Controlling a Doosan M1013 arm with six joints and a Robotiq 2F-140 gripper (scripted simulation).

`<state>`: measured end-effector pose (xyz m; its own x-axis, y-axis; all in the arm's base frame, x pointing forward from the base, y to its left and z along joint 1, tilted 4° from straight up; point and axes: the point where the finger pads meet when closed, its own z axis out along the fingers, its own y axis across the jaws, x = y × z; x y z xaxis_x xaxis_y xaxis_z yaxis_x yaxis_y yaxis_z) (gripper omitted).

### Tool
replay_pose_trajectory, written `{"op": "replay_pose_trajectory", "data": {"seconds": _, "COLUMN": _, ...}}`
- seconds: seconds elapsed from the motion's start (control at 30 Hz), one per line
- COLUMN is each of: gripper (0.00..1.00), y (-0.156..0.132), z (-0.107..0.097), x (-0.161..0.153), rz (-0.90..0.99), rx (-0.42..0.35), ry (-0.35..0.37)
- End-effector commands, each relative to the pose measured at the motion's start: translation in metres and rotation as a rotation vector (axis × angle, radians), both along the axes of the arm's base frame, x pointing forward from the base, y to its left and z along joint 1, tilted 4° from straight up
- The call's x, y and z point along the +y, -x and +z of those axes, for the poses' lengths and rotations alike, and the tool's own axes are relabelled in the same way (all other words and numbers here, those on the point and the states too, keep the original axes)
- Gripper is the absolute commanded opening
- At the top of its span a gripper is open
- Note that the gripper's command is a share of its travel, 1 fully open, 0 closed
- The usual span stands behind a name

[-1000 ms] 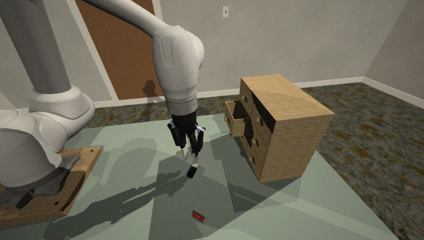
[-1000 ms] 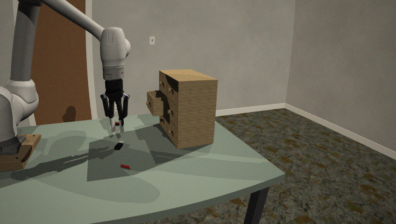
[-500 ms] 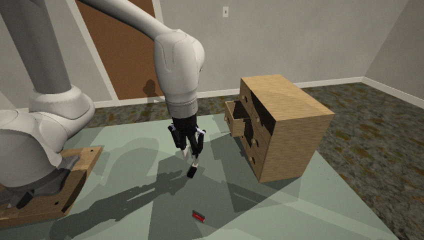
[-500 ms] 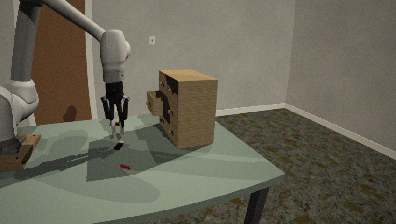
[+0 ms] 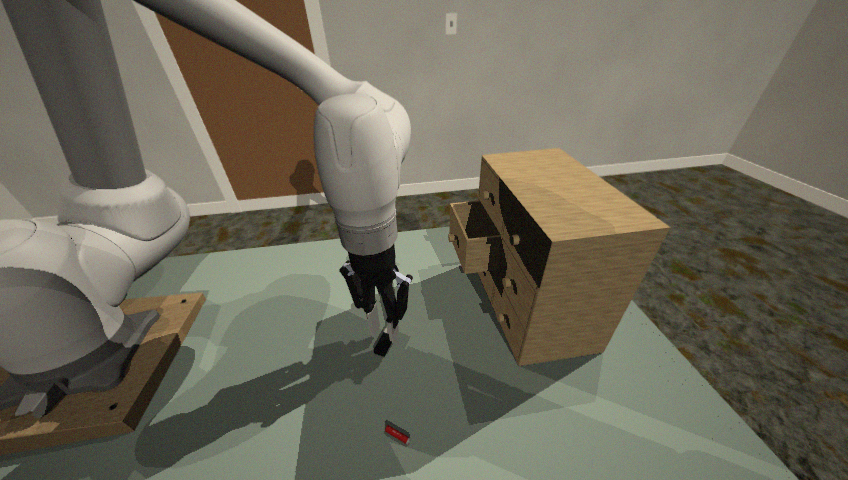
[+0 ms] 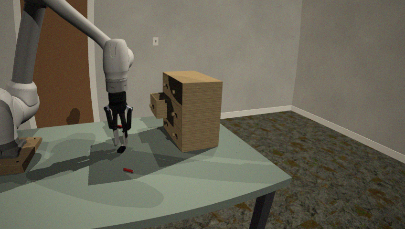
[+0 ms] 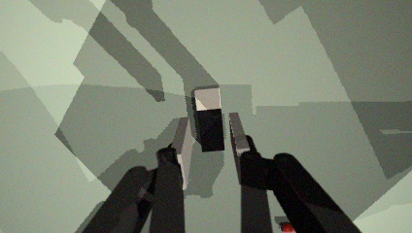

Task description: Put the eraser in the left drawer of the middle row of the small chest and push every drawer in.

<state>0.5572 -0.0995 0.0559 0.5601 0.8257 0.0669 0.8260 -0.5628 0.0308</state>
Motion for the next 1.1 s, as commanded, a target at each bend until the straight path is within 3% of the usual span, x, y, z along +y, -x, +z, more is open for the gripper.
{"op": "replay_pose_trajectory", "data": {"seconds": 0.0, "gripper": 0.23, "y": -0.0003, "z": -0.0034, "x": 0.0001, "rz": 0.0, "rx": 0.0, "ry": 0.0}}
{"op": "replay_pose_trajectory", "data": {"seconds": 1.07, "gripper": 0.23, "y": -0.0007, "z": -0.0085, "x": 0.0003, "rz": 0.0, "rx": 0.0, "ry": 0.0}}
